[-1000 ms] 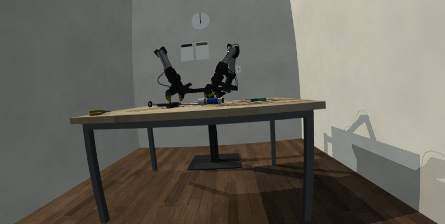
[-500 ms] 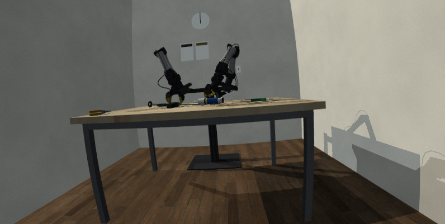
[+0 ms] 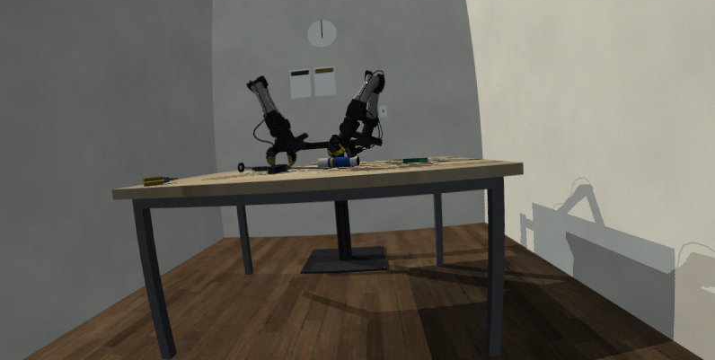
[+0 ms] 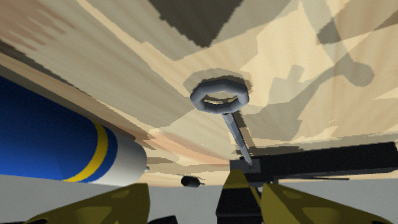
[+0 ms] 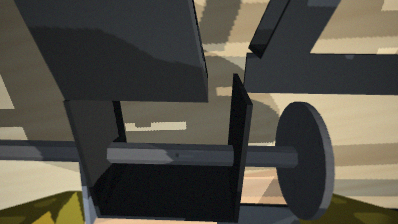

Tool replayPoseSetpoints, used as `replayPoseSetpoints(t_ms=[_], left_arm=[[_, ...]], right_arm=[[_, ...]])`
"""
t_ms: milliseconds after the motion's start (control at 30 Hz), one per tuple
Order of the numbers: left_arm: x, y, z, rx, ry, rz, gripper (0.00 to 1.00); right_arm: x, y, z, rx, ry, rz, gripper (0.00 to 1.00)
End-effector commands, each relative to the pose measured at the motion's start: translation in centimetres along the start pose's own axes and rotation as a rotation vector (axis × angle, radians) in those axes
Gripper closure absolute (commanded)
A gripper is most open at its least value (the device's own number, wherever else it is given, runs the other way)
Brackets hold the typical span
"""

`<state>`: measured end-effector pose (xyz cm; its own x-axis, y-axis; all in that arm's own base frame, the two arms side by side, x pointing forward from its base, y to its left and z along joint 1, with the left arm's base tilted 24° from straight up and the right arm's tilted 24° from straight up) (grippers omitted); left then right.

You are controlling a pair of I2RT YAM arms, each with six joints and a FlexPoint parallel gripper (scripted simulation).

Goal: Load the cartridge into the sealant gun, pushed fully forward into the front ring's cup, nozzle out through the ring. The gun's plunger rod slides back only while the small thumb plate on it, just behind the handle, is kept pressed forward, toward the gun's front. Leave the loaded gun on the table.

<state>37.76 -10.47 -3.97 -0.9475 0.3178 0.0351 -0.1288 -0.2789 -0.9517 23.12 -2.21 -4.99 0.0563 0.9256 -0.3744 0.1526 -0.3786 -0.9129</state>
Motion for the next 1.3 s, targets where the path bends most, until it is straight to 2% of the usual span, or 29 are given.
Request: replayPoseSetpoints(t_ms=[0,533,700,1133,1267], left_arm=[[-0.7,-0.8,0.4,0.011,0.014,0.022,0.47],[-0.7,-0.8,0.4,0.011,0.014,0.022,0.47],[-0.7,-0.8,0.4,0.011,0.014,0.022,0.47],[-0.7,-0.8,0.4,0.011,0.014,0.022,0.47],[-0.7,-0.8,0.4,0.011,0.014,0.022,0.47]], right_arm=[[0.6,0.2,-1.0,-0.026,-0.007,-0.01,0.01],[0.5,0.0,-1.1,-0.024,-0.002,-0.017,0.01],[0.2,-0.6,-1.1,-0.056,0.014,-0.022,0.01],[0.0,0.0,0.0,-0.023,0.01,-0.013,0.01],[0.0,-0.1,-0.3,-0.025,0.011,-0.014,0.14]])
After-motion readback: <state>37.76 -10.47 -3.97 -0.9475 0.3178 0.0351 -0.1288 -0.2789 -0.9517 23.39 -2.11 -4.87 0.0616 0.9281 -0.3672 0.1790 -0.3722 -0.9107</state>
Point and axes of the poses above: on each arm, the point where the finger pads meet when closed, its own y axis out along the fingers, its own x axis across the jaws, z = x × y, the point moved 3 cm from there along -y, back along the fingers, and after that the axes turned 8 degrees about -y, right-handed, at the moved point
